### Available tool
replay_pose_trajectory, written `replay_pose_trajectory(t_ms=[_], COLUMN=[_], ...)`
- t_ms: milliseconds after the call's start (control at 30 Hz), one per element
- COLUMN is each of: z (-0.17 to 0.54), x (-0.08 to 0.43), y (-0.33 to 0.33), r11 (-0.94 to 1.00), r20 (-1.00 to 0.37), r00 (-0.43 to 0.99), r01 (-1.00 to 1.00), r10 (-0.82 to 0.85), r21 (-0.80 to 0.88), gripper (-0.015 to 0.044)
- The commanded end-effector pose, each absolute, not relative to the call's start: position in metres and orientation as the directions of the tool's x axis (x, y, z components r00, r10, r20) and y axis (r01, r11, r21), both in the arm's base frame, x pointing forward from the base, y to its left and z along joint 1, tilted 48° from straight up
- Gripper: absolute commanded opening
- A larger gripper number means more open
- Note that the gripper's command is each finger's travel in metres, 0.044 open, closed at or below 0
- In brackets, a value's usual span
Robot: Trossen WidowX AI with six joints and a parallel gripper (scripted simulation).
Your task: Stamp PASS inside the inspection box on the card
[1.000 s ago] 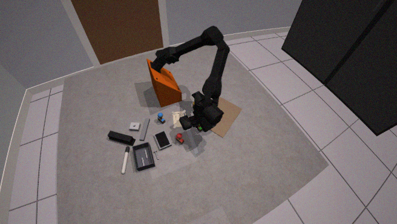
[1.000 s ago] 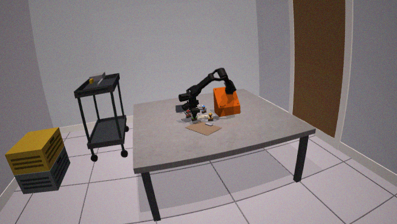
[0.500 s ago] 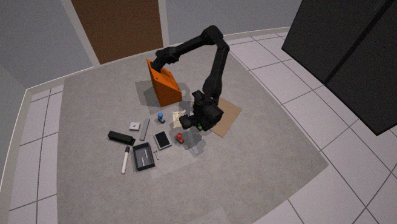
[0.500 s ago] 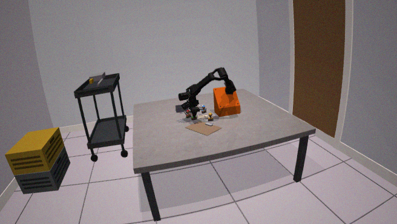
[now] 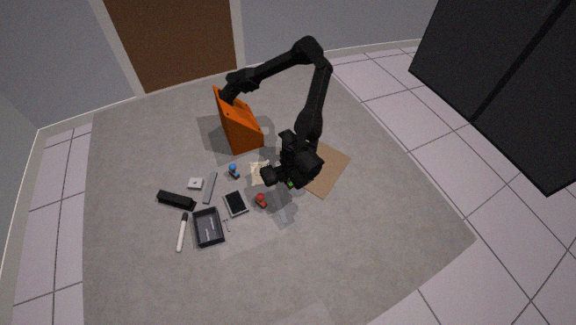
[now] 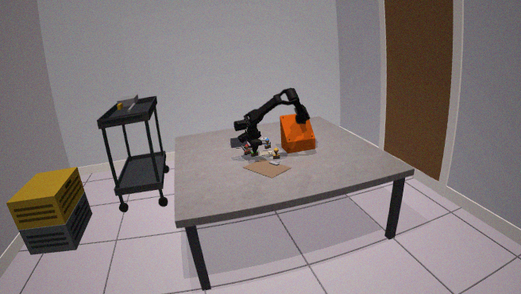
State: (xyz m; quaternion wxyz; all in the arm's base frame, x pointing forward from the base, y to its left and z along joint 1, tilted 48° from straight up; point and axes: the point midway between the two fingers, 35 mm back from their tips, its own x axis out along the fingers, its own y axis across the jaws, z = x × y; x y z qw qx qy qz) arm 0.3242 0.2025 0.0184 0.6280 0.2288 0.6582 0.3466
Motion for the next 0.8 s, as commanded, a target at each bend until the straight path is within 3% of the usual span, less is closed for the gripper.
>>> replay_pose_trajectory(t_ms=[0,767], z=[0.0205,0.0276], x=[0.3252,0.3263], y=[0.2007,0.1921], r11=[0.651,0.65], r20=[-0.665,-0.664], r00=[-0.105,-0.106], r01=[-0.138,-0.138], r10=[0.739,0.741], r21=[0.746,0.747], gripper=[0.0,0.0])
